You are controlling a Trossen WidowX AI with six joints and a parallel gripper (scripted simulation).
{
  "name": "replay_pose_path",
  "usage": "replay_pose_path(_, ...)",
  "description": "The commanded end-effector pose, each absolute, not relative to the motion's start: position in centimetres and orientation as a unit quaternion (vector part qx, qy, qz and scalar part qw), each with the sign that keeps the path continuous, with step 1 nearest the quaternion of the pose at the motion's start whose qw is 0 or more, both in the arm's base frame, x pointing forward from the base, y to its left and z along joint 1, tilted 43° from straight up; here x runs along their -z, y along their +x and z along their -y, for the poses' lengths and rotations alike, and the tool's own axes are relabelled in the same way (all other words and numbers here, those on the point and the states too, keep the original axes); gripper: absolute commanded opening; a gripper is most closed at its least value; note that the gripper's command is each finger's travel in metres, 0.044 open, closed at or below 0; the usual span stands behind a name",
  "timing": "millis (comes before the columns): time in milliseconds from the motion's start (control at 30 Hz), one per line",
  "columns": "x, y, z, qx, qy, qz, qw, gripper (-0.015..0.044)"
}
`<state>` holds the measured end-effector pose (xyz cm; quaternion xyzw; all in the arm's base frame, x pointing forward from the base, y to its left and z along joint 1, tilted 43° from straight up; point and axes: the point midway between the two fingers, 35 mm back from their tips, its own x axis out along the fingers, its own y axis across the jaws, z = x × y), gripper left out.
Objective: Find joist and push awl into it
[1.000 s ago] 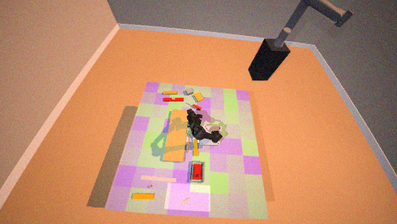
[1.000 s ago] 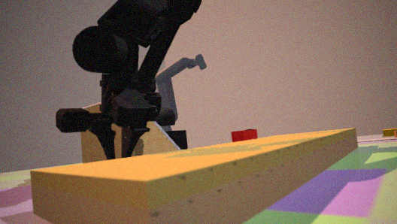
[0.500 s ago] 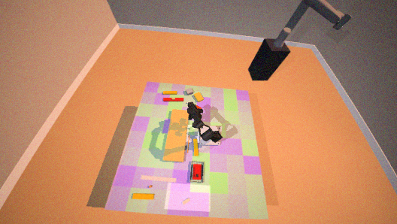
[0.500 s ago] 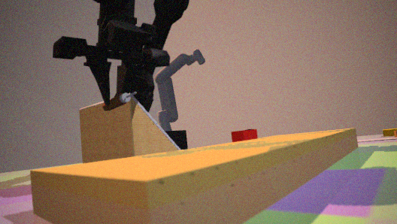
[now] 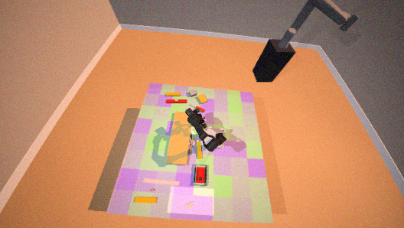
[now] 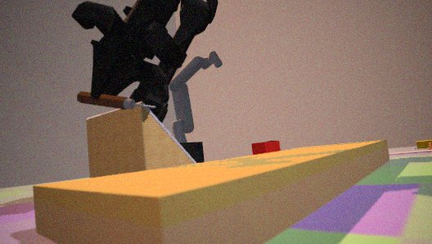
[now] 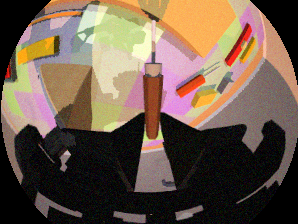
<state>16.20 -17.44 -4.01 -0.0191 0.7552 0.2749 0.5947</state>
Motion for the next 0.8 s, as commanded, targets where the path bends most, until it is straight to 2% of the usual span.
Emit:
replay_pose_path(0, 3.8, 16.7, 18.5, -0.294, -0.123, -0.751, 0.579, 0.0)
replay_pose_path(500, 0.1, 21.1, 22.6, -0.316, -0.496, -0.699, 0.407, 0.0)
replay_pose_path(633, -1.7, 22.3, 23.2, -0.308, -0.565, -0.684, 0.344, 0.0)
replay_pose_path(767, -2.0, 22.5, 23.3, -0.306, -0.576, -0.681, 0.332, 0.0)
